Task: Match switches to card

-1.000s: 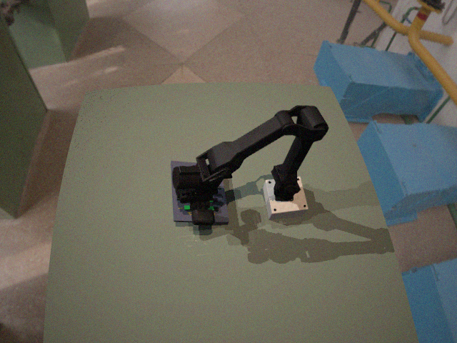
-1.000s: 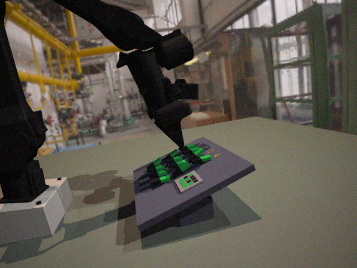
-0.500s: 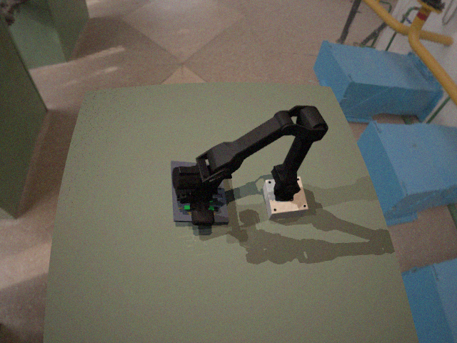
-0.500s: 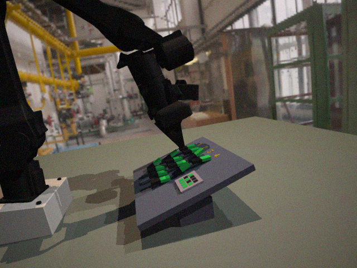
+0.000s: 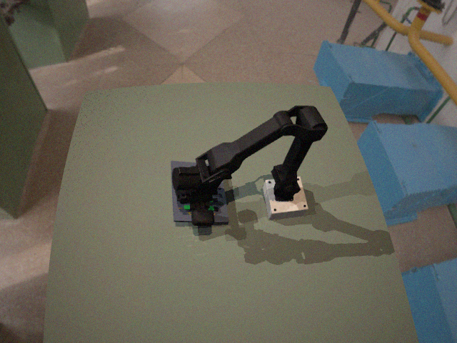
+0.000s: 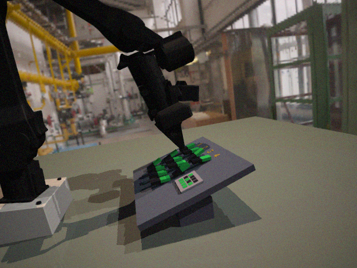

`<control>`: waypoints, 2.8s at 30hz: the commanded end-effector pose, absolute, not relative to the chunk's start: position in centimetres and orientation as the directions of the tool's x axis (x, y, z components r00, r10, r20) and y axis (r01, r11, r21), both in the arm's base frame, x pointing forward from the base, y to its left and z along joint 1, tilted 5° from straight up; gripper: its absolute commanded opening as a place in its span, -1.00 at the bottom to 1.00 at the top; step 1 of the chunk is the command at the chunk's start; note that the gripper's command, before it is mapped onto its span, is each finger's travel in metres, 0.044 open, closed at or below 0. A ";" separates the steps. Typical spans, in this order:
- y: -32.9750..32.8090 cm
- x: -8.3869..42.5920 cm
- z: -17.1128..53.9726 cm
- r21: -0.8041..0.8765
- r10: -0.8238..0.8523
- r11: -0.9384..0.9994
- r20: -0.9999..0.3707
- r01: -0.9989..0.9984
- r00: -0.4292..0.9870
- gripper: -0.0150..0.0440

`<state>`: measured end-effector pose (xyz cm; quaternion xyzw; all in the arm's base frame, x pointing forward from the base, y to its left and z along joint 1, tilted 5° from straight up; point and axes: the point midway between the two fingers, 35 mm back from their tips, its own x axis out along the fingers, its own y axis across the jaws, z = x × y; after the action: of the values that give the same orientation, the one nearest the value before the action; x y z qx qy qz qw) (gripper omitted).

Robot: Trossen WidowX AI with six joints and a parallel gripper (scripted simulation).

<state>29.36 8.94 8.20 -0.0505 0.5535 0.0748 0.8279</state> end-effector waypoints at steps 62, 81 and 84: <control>3.0 32.3 9.4 -0.007 0.053 0.984 -0.941 -0.178 0.333 -0.49; 3.1 32.3 9.3 -0.007 0.053 0.984 -0.941 -0.178 0.333 -0.49; 3.1 32.3 9.3 -0.007 0.053 0.984 -0.941 -0.178 0.333 -0.49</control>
<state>32.27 2.99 9.35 -0.0533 0.5736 0.0686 0.8145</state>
